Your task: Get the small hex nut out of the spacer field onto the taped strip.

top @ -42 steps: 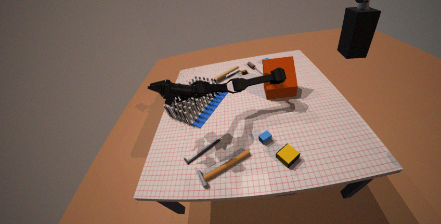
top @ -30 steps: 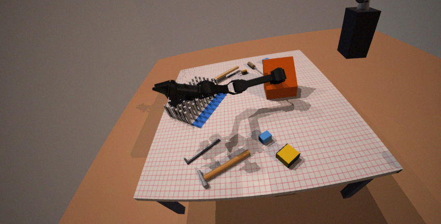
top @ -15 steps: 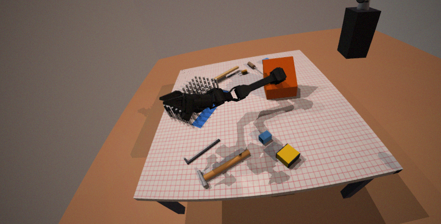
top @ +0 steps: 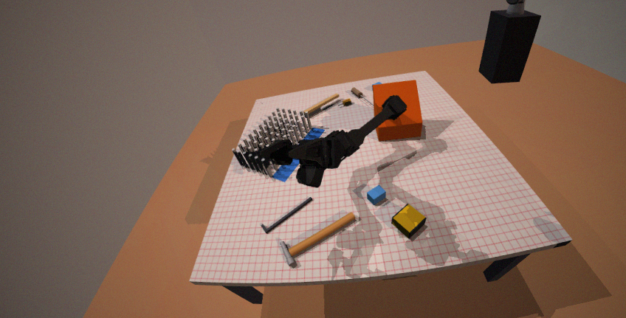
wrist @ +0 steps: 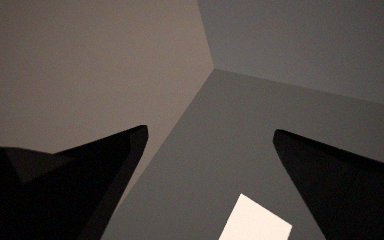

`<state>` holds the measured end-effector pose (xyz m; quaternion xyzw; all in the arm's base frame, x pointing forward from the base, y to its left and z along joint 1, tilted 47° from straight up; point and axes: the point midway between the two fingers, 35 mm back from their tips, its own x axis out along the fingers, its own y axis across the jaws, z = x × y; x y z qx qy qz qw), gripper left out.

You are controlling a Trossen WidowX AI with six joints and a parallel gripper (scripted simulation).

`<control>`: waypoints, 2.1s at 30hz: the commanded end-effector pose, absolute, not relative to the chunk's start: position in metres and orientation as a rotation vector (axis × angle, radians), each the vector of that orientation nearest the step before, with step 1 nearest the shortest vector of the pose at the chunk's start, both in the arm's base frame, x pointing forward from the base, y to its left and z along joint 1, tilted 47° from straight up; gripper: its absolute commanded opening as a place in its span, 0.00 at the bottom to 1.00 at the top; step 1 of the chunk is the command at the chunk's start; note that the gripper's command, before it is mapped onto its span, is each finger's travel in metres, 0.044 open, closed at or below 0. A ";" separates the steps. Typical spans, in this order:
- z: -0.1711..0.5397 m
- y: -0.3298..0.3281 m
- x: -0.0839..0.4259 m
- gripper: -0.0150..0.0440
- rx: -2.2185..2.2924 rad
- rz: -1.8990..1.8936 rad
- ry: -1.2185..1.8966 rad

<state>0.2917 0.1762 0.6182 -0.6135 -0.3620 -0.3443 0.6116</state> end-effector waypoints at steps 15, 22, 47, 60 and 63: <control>0.682 0.053 0.063 1.00 -0.792 -0.848 -1.124; 0.670 -0.040 0.030 1.00 -0.515 -0.828 -1.127; 0.500 -0.240 0.205 1.00 0.263 -0.540 -0.694; 0.362 -0.192 0.345 1.00 0.388 -0.330 -0.295; 0.329 -0.168 0.369 1.00 0.401 -0.283 -0.202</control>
